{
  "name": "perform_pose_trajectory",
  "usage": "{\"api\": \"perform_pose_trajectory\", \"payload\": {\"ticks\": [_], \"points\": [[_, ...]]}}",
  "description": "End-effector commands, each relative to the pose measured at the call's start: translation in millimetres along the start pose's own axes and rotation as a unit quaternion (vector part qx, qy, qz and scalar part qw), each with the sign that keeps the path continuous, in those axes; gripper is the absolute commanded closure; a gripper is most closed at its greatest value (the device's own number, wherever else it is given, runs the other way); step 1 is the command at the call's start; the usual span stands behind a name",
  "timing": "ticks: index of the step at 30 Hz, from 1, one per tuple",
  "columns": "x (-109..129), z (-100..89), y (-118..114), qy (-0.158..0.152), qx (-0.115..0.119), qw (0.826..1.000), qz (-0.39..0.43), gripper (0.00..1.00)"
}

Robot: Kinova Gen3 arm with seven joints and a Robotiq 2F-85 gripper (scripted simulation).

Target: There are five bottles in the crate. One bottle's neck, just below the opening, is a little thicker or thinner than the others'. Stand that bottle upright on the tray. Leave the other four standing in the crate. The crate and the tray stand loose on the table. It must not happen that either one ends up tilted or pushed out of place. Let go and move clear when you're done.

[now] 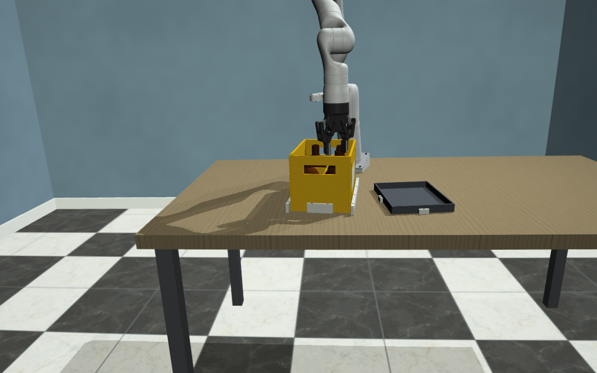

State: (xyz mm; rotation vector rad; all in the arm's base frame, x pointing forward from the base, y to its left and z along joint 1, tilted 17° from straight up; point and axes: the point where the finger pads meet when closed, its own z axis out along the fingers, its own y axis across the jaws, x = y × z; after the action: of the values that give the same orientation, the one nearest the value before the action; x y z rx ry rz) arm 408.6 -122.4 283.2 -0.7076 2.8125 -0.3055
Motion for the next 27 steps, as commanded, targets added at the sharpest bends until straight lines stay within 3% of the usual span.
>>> {"api": "perform_pose_trajectory", "payload": {"ticks": [1,27], "points": [[0,4.2,1,0.001,-0.002,1.000,0.000,0.36],[0,26.9,1,0.001,-0.002,1.000,0.000,0.36]]}}
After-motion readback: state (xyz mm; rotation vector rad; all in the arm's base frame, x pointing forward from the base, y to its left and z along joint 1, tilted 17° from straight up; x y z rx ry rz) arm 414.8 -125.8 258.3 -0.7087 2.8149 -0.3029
